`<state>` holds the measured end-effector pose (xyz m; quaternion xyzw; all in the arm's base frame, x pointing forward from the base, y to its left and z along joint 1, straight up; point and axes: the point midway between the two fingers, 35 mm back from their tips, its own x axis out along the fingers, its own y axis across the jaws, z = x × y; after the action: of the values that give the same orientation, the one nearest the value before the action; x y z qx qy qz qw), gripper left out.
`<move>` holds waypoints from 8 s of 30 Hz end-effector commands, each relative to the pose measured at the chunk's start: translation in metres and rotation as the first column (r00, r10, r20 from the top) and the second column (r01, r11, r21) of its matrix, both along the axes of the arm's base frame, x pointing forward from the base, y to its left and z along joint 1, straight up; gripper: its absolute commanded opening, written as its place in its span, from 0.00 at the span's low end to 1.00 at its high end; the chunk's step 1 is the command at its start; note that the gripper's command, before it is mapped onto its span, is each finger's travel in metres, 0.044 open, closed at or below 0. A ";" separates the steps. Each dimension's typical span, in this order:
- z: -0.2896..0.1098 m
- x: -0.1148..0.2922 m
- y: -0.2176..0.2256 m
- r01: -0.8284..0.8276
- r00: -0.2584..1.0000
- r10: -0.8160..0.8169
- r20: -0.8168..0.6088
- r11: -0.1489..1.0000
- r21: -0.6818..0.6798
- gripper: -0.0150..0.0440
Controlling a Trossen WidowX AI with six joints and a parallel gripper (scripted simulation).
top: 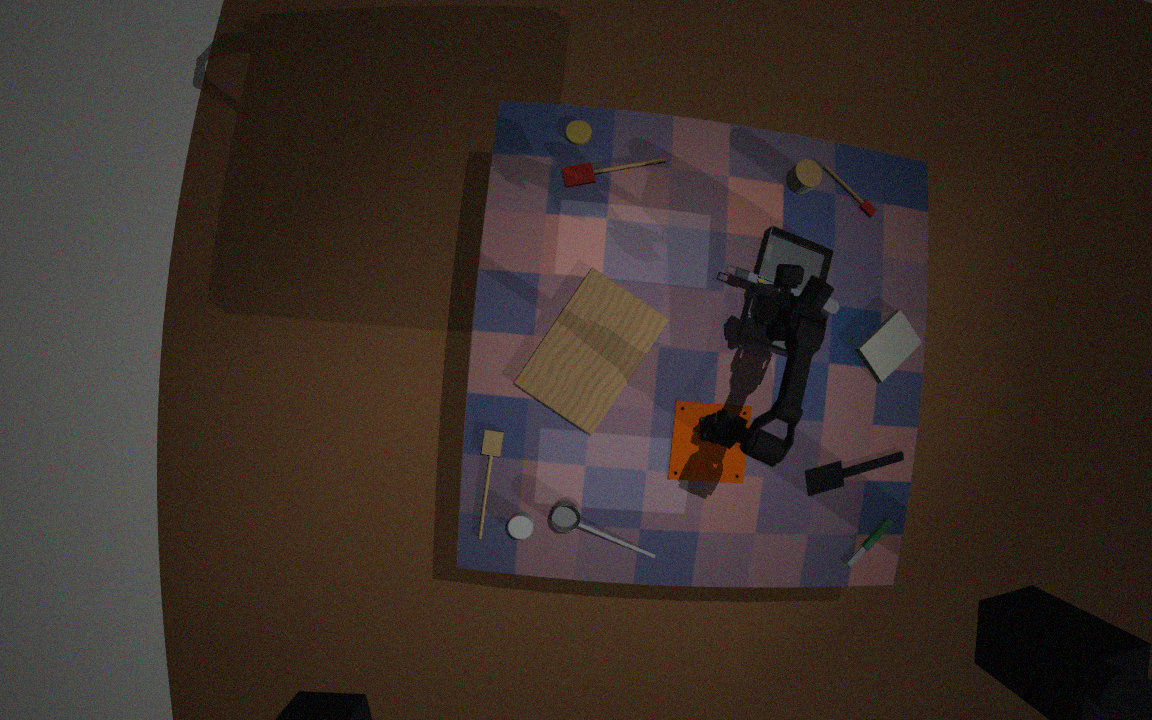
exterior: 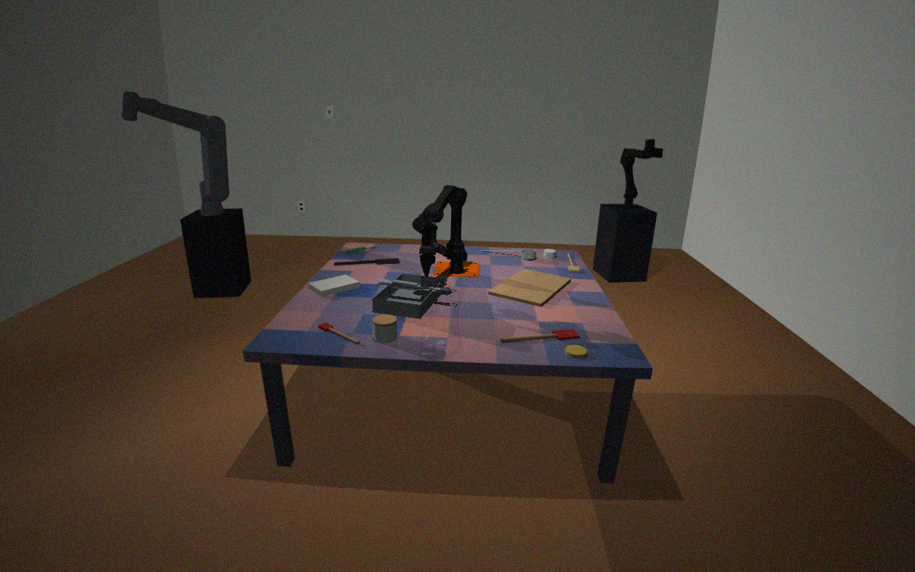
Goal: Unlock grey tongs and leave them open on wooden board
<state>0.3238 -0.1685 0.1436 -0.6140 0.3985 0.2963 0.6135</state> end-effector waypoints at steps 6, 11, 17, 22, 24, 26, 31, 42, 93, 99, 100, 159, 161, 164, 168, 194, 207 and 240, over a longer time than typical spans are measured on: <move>-0.008 -0.001 -0.010 0.014 1.000 -0.014 0.011 0.998 0.054 0.69; -0.008 -0.001 -0.012 0.014 1.000 -0.014 0.011 0.998 0.053 0.69; -0.012 0.001 -0.013 0.014 1.000 -0.014 0.011 0.998 0.053 0.69; -0.018 0.006 -0.014 0.014 1.000 -0.014 0.012 0.998 0.053 0.69; -0.021 0.008 -0.015 0.014 1.000 -0.014 0.012 0.998 0.053 0.69; -0.023 0.009 -0.015 0.014 1.000 -0.014 0.012 0.998 0.053 0.69; -0.030 0.014 -0.016 0.013 1.000 -0.014 0.012 0.998 0.053 0.69; -0.045 0.023 -0.018 0.013 1.000 -0.014 0.013 0.998 0.053 0.69; -0.072 0.040 -0.020 0.008 1.000 -0.009 0.019 0.999 0.050 0.39; -0.072 0.040 -0.020 0.008 1.000 -0.009 0.019 0.999 0.050 0.29; -0.072 0.040 -0.020 0.008 1.000 -0.009 0.019 0.999 0.050 0.24; 0.000 0.036 -0.008 0.286 0.882 -0.208 -0.423 0.950 0.129 0.00; 0.000 0.035 -0.007 0.300 0.868 -0.217 -0.447 0.946 0.124 0.00; 0.000 0.034 -0.006 0.317 0.851 -0.227 -0.474 0.941 0.118 0.00; 0.000 0.034 -0.006 0.318 0.850 -0.228 -0.476 0.941 0.117 0.00; 0.027 0.071 0.126 0.161 0.885 -0.086 -0.458 0.979 0.127 0.00; 0.046 0.070 0.213 0.060 0.895 0.006 -0.446 0.989 0.134 0.00; 0.057 0.004 0.392 -0.221 0.859 0.266 -0.437 0.963 0.153 0.00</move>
<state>0.3359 0.2098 0.1991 -0.5379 0.4425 0.5205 0.4939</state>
